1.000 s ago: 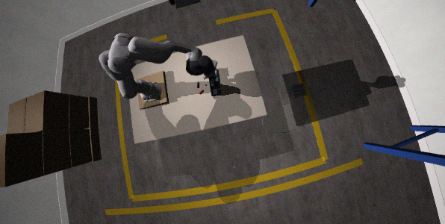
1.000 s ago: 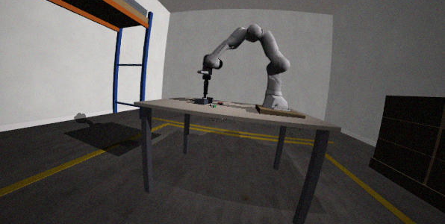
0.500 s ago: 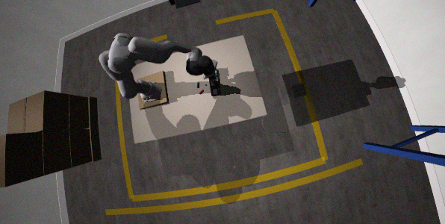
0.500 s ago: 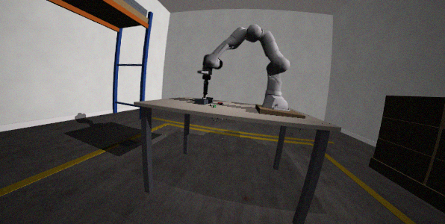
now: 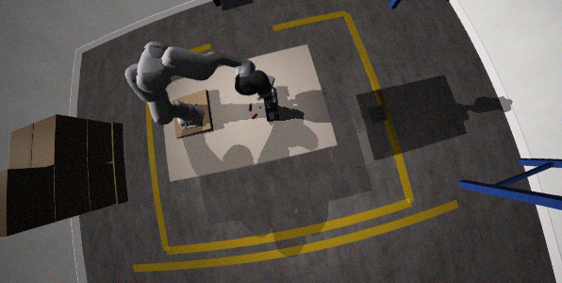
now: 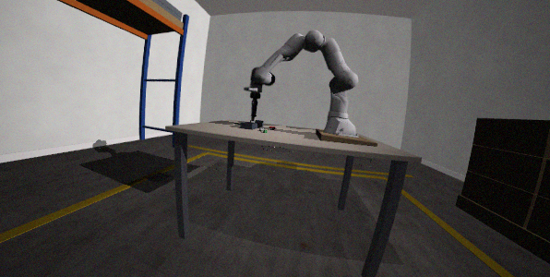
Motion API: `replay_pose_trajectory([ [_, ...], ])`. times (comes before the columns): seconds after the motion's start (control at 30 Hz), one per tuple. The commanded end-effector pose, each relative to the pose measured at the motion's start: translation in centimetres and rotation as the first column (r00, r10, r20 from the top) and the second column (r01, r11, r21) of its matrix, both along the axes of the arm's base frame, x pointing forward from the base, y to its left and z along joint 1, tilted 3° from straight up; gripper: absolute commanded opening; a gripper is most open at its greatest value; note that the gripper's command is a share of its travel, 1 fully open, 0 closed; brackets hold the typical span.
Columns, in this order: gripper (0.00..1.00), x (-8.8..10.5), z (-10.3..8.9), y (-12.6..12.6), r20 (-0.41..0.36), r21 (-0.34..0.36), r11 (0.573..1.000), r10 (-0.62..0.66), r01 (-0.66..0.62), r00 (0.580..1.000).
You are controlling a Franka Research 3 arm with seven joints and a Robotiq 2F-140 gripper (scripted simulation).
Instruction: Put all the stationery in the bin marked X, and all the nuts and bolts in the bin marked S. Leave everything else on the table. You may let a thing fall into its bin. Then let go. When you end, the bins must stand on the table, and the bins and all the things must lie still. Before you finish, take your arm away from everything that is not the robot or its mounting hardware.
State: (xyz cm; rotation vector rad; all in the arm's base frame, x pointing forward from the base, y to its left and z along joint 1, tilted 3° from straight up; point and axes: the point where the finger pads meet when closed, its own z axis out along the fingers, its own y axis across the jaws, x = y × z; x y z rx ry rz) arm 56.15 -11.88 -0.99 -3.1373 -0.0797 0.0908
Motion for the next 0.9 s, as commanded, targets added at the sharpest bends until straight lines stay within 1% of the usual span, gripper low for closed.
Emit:
replay_pose_trajectory([
  [0.0, 0.05, 0.10, 0.01, 0.10, 0.003, 0.002, 1.000, 0.003, -0.003, 1.000],
  [0.6, 0.05, 0.10, 0.01, 0.10, 0.003, 0.002, 1.000, 0.003, -0.003, 1.000],
  [0.87, 0.05, 0.14, 0.81, 0.10, 0.003, 0.002, 1.000, 0.003, -0.003, 1.000],
])
